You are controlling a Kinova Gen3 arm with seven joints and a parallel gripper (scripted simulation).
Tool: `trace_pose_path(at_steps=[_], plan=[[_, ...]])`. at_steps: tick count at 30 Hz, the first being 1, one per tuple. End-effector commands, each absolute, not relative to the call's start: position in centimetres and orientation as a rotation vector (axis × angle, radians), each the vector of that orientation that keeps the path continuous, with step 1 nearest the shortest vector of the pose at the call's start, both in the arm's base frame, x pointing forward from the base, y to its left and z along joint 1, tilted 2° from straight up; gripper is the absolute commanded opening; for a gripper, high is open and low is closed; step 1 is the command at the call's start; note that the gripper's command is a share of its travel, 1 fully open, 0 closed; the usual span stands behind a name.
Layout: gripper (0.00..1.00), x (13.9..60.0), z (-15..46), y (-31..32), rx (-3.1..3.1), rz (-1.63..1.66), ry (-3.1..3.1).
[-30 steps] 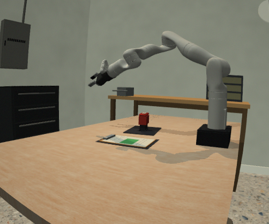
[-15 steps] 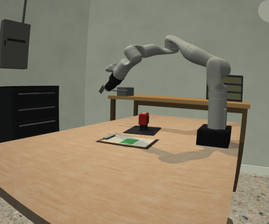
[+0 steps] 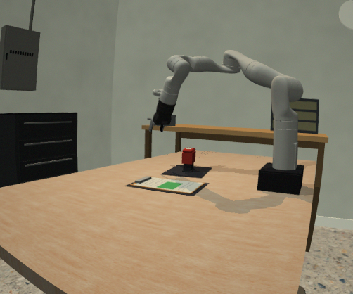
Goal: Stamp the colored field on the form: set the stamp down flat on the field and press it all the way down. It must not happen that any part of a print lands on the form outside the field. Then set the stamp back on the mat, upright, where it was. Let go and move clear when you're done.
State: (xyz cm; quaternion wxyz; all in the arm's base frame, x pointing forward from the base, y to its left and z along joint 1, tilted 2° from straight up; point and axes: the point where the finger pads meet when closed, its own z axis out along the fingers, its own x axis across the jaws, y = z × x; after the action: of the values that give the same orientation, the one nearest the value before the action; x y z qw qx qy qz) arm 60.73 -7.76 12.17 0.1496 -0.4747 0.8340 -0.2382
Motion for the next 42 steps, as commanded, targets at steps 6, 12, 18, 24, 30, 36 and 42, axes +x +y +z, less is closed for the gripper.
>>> trace_pose_path(at_steps=[6,12,18,24,30,36,42], plan=[[1.0,59.5,11.7,-8.9,-1.261,-0.629,2.482],[1.0,59.5,11.7,-8.8,-1.284,-0.633,2.474],[1.0,58.6,11.4,-8.9,-1.234,-0.591,2.519],[1.0,57.7,11.1,-9.0,-1.185,-0.549,2.563],[1.0,57.7,11.1,-8.9,-1.187,-0.548,2.562],[1.0,56.8,10.9,-8.9,-1.139,-0.508,2.604],[1.0,56.0,10.7,-8.9,-1.092,-0.468,2.643]])
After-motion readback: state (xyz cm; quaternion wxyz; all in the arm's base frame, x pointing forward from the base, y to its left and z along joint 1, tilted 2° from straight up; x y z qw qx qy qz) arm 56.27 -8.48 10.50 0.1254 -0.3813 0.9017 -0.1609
